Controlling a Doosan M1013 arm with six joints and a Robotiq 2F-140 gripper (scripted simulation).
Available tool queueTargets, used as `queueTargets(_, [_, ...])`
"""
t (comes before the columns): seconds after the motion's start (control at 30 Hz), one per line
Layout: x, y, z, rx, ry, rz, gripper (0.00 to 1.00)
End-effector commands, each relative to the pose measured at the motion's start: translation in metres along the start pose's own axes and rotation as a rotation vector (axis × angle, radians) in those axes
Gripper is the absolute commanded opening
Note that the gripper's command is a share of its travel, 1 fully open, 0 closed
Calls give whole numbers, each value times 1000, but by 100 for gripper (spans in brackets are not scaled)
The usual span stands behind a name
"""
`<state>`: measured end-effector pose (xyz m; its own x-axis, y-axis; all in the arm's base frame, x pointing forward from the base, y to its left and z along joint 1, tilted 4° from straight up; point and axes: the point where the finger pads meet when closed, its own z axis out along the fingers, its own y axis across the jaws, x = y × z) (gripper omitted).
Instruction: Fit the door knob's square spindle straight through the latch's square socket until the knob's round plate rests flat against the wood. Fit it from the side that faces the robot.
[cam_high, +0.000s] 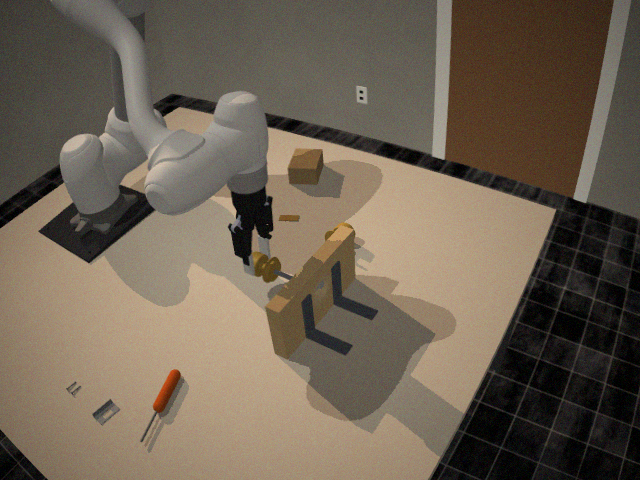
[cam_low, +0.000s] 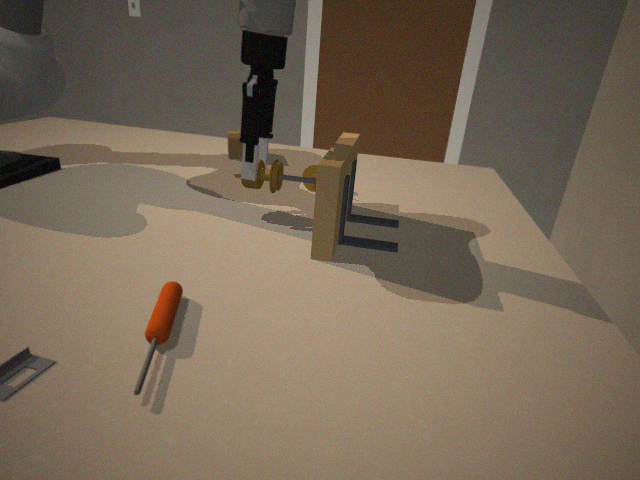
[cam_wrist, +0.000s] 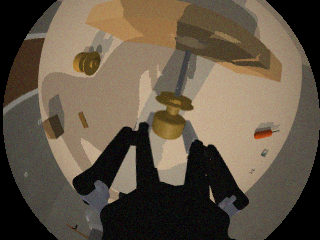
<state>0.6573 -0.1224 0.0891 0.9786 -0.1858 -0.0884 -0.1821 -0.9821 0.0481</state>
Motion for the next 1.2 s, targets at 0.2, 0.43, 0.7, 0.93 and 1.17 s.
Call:
queueTargets(0.2, [4,-2,-1,2,8,-5,42])
queueTargets(0.43, [4,-2,-1,2,8,-5,42])
queueTargets(0.7, [5,-2,-1,2,8,-4,42])
queueTargets(0.93, [8,-2,-1,2,8,-4,42])
queueTargets(1.17, [9,-2,-1,2,8,-4,42])
